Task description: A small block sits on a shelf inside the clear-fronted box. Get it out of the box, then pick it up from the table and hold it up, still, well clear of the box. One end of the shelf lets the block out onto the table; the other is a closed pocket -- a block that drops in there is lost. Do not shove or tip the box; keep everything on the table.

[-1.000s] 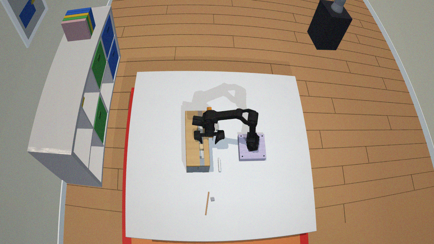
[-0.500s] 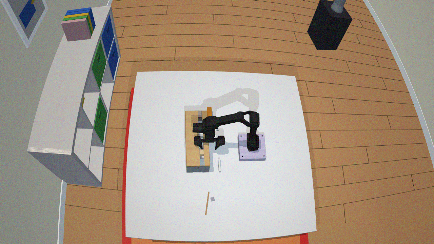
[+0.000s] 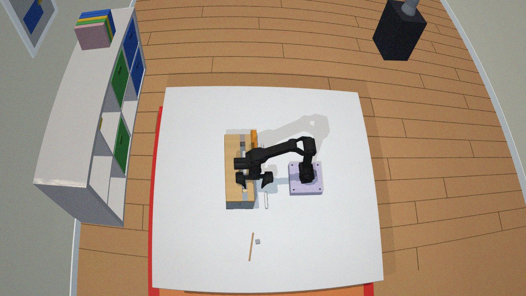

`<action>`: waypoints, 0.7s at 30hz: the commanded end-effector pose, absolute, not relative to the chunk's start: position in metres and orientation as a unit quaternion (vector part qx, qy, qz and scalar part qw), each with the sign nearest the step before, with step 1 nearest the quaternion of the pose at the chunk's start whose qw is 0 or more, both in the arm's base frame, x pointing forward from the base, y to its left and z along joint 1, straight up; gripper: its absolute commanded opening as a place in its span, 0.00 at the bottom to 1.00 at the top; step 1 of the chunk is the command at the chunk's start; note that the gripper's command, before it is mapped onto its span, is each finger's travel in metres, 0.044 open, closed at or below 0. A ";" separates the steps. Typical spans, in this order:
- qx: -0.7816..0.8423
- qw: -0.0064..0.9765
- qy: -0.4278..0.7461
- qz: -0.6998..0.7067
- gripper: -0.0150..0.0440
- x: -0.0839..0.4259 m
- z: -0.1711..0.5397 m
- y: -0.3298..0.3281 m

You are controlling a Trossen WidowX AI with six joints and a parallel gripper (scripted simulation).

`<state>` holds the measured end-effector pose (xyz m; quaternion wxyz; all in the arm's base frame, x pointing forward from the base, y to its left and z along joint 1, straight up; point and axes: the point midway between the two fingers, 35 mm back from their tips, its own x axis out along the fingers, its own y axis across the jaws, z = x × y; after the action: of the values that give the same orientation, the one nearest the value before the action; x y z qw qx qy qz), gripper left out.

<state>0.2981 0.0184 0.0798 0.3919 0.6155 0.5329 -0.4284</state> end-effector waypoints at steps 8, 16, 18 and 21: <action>0.618 0.390 0.533 -0.426 0.93 0.302 0.087 0.039; 0.616 0.392 0.534 -0.427 0.93 0.298 0.145 0.034; 0.616 0.392 0.534 -0.427 0.93 0.298 0.145 0.034; 0.617 0.399 0.533 -0.420 0.89 0.300 0.142 0.035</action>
<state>0.2997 0.0343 0.1430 0.3945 0.6187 0.5306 -0.4244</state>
